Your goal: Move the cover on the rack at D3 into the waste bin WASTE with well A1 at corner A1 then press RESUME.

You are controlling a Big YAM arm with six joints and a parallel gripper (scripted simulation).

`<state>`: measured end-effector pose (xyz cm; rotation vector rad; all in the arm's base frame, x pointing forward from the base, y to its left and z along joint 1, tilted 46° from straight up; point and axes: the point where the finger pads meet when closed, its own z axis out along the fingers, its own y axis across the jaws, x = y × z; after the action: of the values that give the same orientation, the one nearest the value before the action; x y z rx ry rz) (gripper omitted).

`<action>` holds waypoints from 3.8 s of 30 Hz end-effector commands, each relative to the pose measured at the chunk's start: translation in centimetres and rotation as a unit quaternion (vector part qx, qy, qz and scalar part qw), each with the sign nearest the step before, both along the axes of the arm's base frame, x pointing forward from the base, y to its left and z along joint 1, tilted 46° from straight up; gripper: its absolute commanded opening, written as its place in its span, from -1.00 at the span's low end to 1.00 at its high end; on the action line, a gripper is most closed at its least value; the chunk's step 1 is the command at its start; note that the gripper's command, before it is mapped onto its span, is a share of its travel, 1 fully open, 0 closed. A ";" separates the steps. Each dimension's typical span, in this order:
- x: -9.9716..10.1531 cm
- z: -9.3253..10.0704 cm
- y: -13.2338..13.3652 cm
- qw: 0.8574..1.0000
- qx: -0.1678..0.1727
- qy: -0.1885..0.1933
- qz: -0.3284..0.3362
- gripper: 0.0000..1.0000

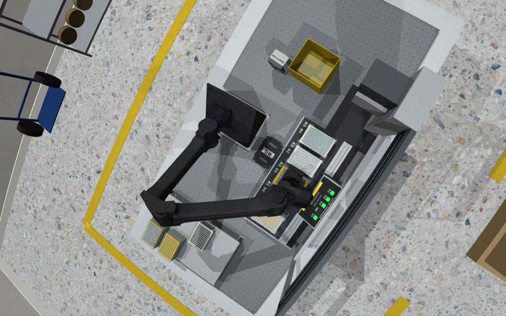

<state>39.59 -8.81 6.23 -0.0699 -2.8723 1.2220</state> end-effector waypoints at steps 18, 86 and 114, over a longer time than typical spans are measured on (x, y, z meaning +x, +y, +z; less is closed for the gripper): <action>1.2 0.7 0.2 1.000 0.000 -0.018 0.002 1.00; 2.0 8.0 7.6 0.999 0.007 -0.033 0.006 1.00; -0.3 8.9 9.4 1.000 0.002 -0.027 -0.008 -1.00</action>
<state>40.02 -0.40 14.37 -0.0894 -2.8808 1.2292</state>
